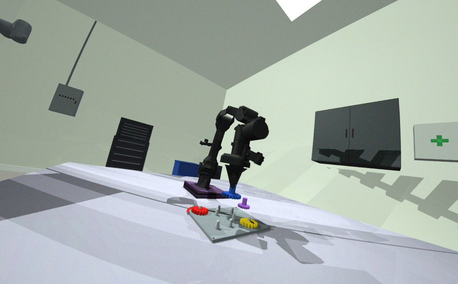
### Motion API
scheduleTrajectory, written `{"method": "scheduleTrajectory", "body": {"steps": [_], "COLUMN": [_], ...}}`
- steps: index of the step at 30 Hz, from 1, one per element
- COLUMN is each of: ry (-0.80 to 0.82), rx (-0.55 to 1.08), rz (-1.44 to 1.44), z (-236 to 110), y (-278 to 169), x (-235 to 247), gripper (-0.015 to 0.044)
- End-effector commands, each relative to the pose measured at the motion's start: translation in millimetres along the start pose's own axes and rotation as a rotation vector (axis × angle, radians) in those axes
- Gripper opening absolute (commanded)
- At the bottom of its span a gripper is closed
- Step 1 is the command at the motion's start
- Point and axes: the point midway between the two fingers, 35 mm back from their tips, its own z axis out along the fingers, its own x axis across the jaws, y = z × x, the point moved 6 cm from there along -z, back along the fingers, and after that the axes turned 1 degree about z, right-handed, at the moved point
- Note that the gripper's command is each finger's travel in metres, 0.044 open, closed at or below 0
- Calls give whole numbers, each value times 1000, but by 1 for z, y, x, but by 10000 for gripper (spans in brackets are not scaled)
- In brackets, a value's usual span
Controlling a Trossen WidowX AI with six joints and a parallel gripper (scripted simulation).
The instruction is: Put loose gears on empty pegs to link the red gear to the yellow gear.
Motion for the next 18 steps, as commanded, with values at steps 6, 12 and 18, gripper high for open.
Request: {"method": "scheduleTrajectory", "body": {"steps": [6,12,18], "ry": [15,17,18], "rx": [3,3,2], "rz": [-2,-2,-2], "z": [11,16,16], "y": [-19,-30,-33], "x": [-11,-18,-20], "gripper": [0,0,0]}}
